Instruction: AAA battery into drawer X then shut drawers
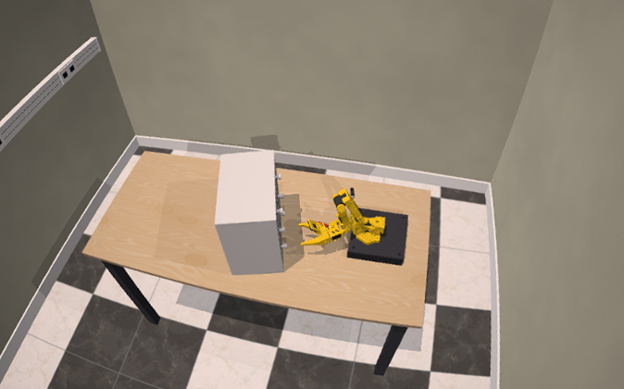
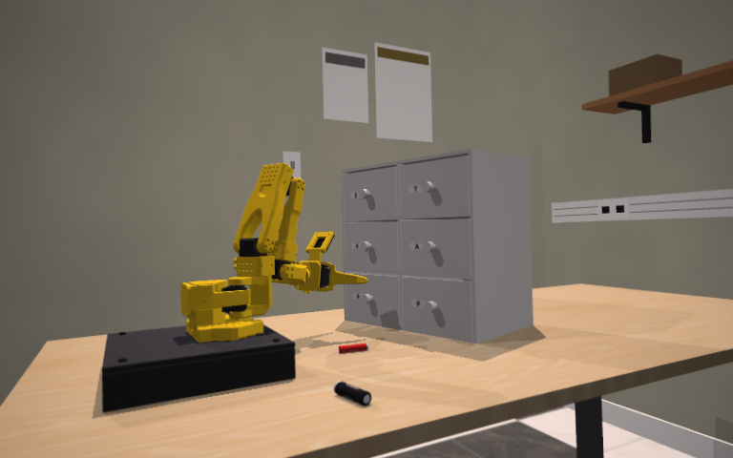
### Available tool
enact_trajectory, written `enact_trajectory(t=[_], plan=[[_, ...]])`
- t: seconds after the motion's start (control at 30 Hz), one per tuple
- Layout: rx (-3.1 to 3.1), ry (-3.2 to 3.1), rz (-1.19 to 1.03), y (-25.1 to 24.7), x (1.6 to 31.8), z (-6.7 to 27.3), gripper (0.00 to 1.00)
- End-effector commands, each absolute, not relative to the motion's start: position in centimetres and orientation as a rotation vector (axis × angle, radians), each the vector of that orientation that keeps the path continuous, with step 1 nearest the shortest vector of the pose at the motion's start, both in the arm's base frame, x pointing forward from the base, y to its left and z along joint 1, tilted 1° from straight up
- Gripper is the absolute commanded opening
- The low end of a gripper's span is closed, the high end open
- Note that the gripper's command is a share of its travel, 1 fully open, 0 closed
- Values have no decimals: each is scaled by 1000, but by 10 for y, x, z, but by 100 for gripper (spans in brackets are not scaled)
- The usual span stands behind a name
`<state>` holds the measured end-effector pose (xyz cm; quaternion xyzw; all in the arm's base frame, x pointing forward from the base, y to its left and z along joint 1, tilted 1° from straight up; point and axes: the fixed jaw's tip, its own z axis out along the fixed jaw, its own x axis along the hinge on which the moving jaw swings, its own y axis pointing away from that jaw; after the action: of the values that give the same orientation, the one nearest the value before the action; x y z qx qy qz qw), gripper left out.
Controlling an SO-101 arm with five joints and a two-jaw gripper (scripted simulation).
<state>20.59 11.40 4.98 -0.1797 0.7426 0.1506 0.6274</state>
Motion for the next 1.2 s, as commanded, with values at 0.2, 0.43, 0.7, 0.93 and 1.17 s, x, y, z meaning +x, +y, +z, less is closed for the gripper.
enact_trajectory(t=[0.2,0.43,0.7,0.93,1.17], plan=[[-423,1695,362,118,205,51,50],[-426,1695,364,119,204,52,50],[-428,1694,365,119,204,52,50],[-428,1694,365,119,204,52,50],[-428,1694,365,119,204,52,50]])
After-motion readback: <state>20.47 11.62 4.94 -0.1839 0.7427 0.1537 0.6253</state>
